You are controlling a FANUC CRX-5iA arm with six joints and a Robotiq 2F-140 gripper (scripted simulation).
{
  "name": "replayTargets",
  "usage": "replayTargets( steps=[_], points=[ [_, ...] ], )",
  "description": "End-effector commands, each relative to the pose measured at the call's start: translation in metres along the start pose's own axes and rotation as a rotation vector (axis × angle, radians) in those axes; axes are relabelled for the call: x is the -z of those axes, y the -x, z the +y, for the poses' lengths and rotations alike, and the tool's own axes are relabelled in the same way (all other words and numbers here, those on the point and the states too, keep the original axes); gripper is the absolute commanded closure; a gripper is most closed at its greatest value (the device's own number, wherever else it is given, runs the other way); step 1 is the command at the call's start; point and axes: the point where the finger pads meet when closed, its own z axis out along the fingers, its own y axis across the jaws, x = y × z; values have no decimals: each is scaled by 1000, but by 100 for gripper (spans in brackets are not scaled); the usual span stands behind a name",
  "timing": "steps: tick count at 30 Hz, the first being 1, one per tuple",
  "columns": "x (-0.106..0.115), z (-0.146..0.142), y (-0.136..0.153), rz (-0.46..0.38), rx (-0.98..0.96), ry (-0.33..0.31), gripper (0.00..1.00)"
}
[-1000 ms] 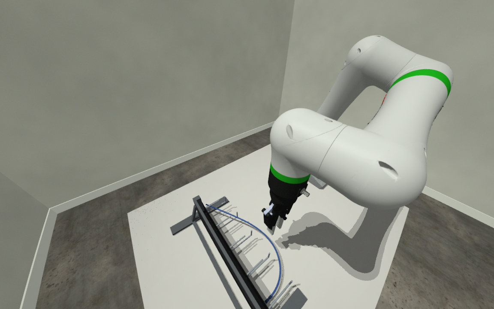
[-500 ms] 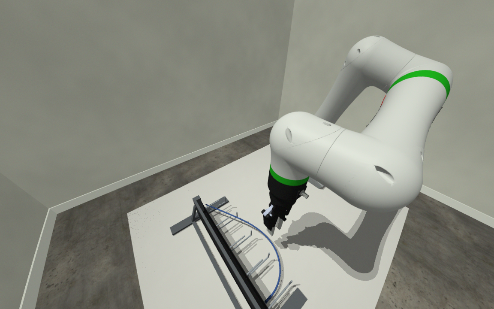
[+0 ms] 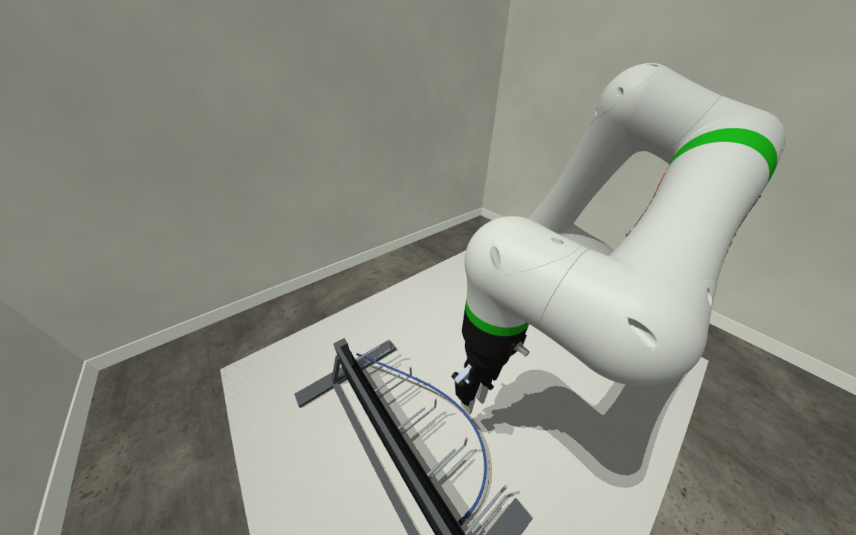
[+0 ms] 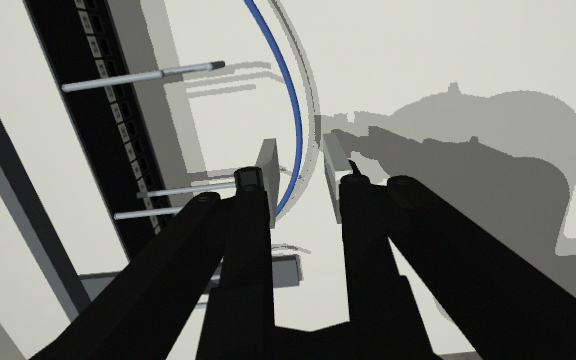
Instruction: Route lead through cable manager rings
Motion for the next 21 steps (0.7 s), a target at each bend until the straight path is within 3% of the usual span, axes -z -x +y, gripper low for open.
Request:
replayTargets(
  steps=[1, 21],
  points=[
    [-12, 0, 0, 0, 0, 0, 80],
    [-59, 0, 0, 0, 0, 0, 80]
  ],
)
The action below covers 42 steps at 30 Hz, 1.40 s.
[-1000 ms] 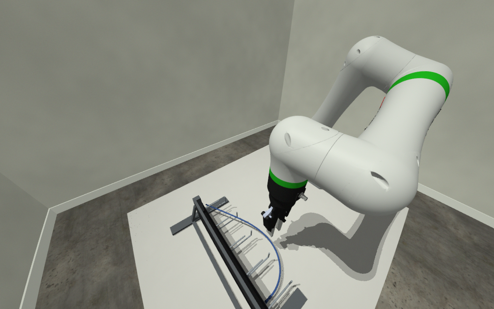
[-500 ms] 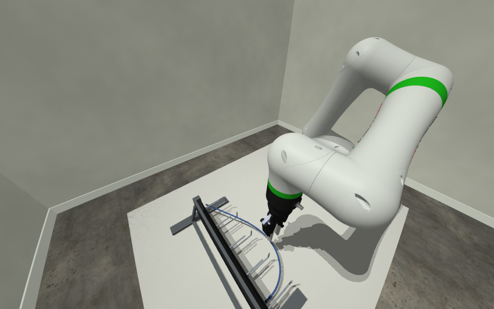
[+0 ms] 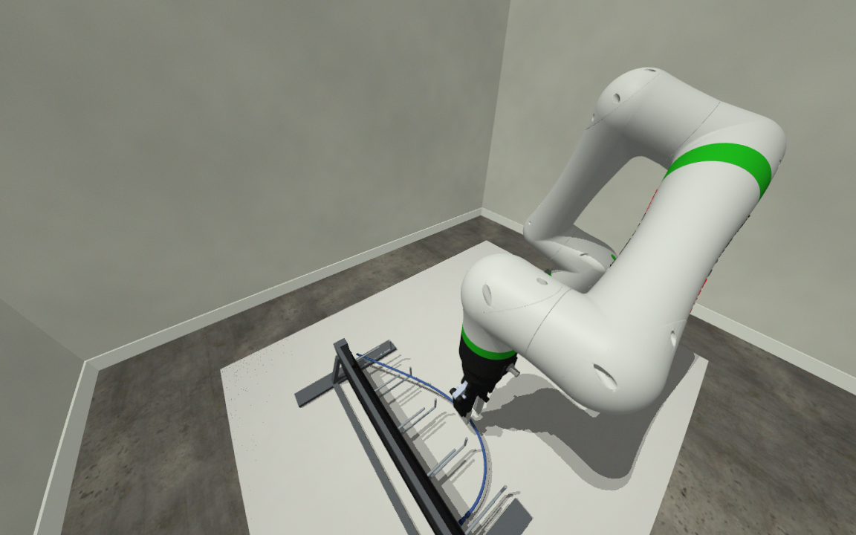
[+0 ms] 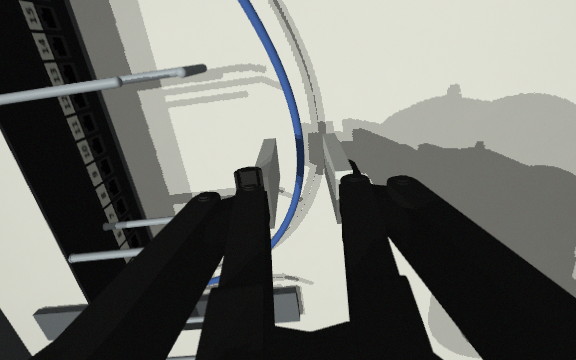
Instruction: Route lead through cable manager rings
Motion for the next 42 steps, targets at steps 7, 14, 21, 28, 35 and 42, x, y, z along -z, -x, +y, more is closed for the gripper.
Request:
replayTargets(
  steps=[7, 14, 21, 28, 35, 42],
  points=[
    [-11, 0, 0, 0, 0, -1, 80],
    [-13, 0, 0, 0, 0, -1, 80],
    [-13, 0, 0, 0, 0, -1, 80],
    [-13, 0, 0, 0, 0, -1, 80],
    [-13, 0, 0, 0, 0, -1, 80],
    [-13, 0, 0, 0, 0, -1, 80]
  ],
)
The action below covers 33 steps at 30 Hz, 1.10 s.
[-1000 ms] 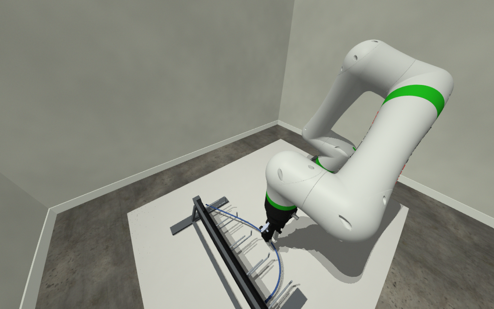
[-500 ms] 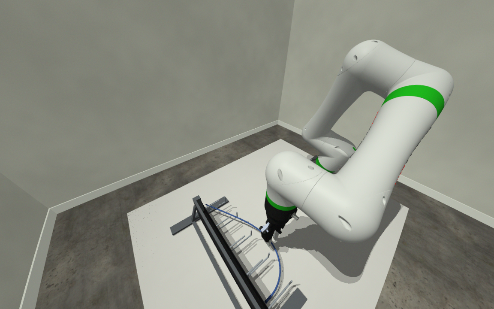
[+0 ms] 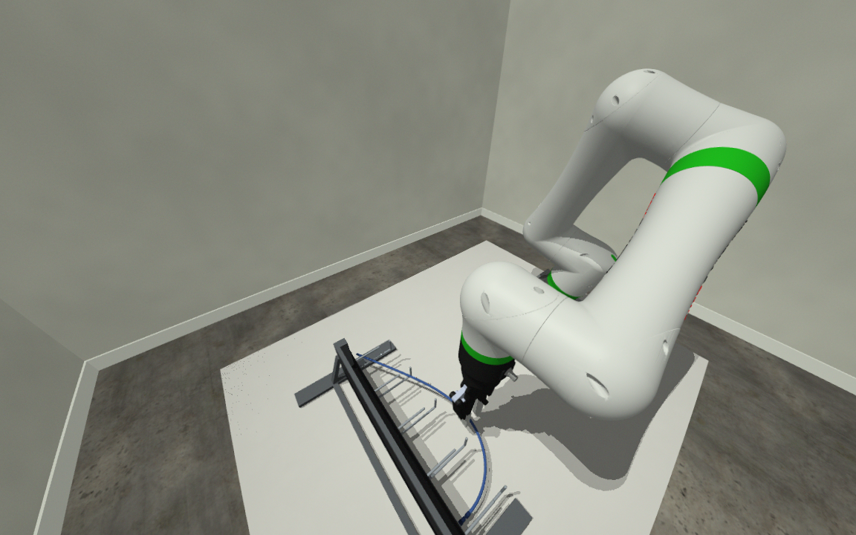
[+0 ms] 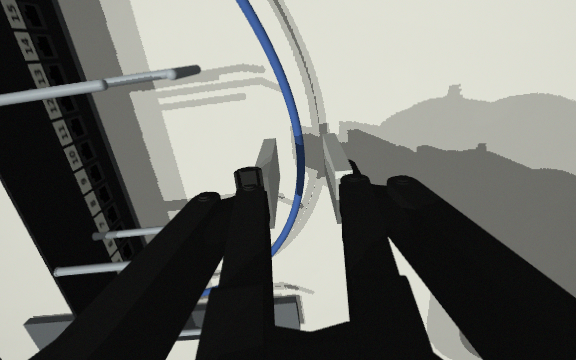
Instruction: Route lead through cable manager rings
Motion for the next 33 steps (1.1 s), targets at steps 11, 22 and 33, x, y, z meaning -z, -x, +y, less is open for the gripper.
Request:
replayTargets(
  steps=[11, 22, 33],
  points=[
    [0, 0, 0, 0, 0, 0, 80],
    [-1, 0, 0, 0, 0, 0, 80],
    [-5, 0, 0, 0, 0, 0, 80]
  ],
)
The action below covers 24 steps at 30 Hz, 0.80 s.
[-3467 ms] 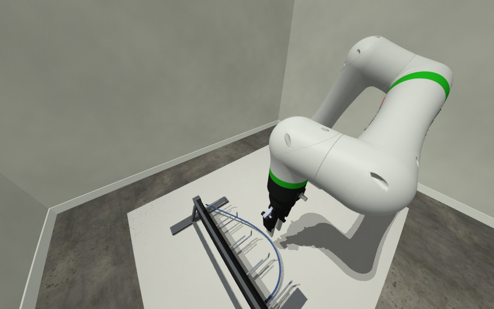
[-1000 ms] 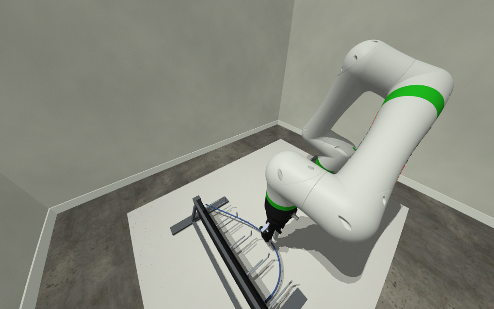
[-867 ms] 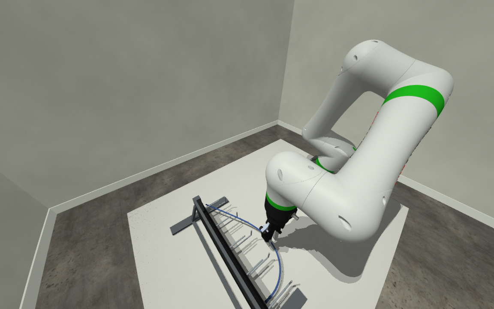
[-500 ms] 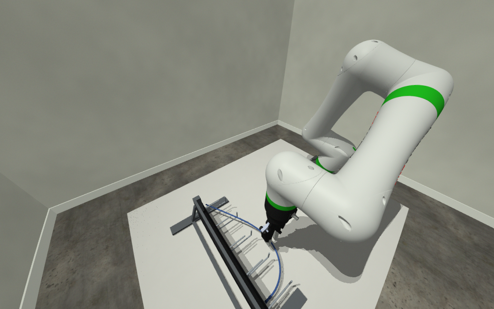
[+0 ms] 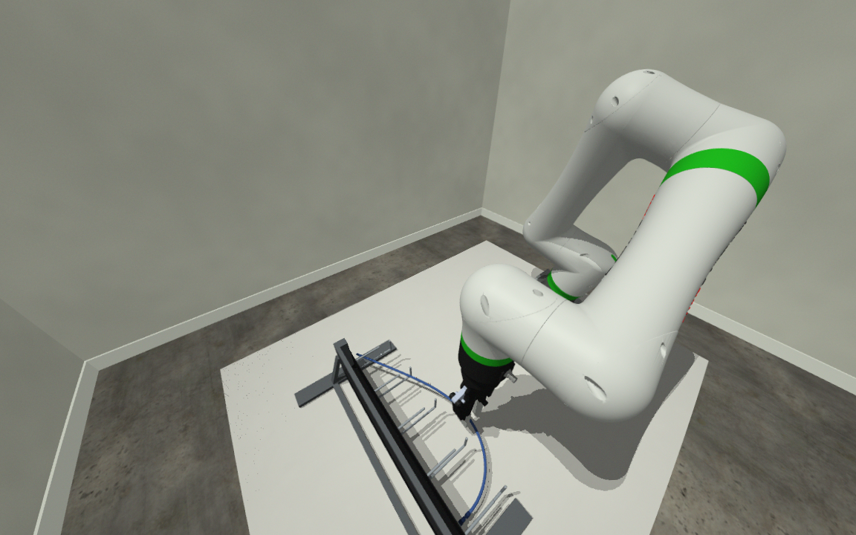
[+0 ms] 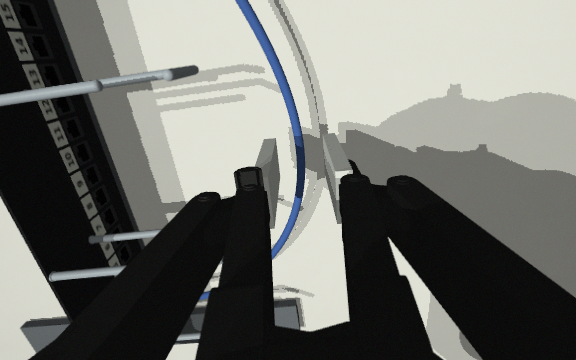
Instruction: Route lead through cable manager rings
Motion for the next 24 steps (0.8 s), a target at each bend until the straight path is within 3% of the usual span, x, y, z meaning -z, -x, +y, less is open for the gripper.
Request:
replayTargets(
  steps=[1, 24],
  points=[
    [-2, 0, 0, 0, 0, 0, 80],
    [-14, 0, 0, 0, 0, 0, 80]
  ],
)
